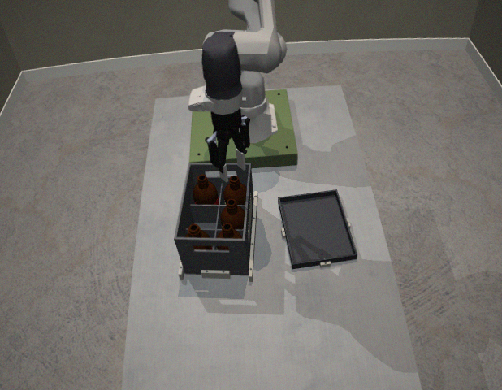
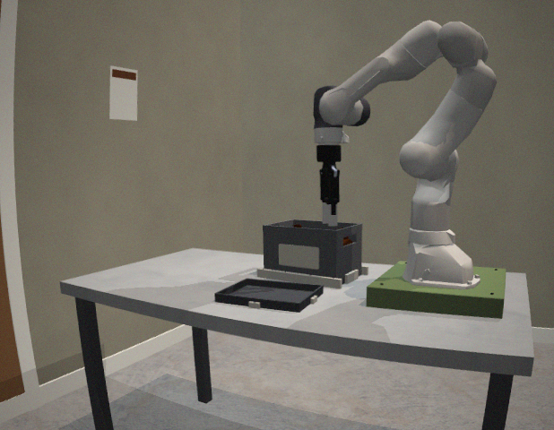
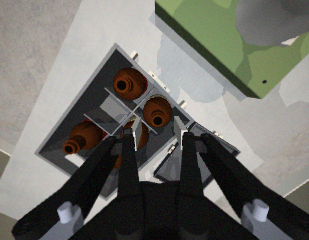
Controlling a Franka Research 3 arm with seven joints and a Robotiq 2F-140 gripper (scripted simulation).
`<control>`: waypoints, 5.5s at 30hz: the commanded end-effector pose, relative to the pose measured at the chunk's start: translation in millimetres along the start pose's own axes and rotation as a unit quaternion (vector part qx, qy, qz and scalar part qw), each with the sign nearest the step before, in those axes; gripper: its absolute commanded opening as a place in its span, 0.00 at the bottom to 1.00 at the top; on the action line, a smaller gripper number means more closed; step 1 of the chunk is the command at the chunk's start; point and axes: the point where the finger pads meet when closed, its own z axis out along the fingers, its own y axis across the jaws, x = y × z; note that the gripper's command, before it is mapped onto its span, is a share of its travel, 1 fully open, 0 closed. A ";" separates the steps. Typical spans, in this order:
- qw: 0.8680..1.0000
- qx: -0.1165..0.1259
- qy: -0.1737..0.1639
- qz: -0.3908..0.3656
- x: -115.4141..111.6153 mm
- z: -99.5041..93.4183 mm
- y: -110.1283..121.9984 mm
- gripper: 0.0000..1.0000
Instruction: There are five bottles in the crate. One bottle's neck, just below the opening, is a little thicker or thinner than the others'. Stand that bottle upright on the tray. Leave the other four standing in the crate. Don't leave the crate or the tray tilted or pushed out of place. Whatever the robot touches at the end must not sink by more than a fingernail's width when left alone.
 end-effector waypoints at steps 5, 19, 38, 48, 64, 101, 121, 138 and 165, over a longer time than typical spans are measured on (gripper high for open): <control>1.000 0.000 -0.001 0.002 -1.2 1.0 0.6 0.44; 1.000 0.000 -0.001 0.002 -1.2 1.0 0.6 0.44; 1.000 0.000 -0.001 0.002 -1.3 1.0 0.6 0.44; 1.000 0.000 -0.001 0.002 -2.1 1.0 1.6 0.44; 1.000 0.000 -0.001 0.002 -2.1 1.0 1.6 0.44; 1.000 0.000 -0.001 0.002 -2.1 3.5 1.6 0.44; 1.000 0.000 -0.001 0.002 -2.1 20.2 1.6 0.44; 1.000 0.000 -0.001 0.002 -2.2 37.8 1.6 0.44; 1.000 0.000 -0.001 0.002 -2.2 43.3 1.6 0.44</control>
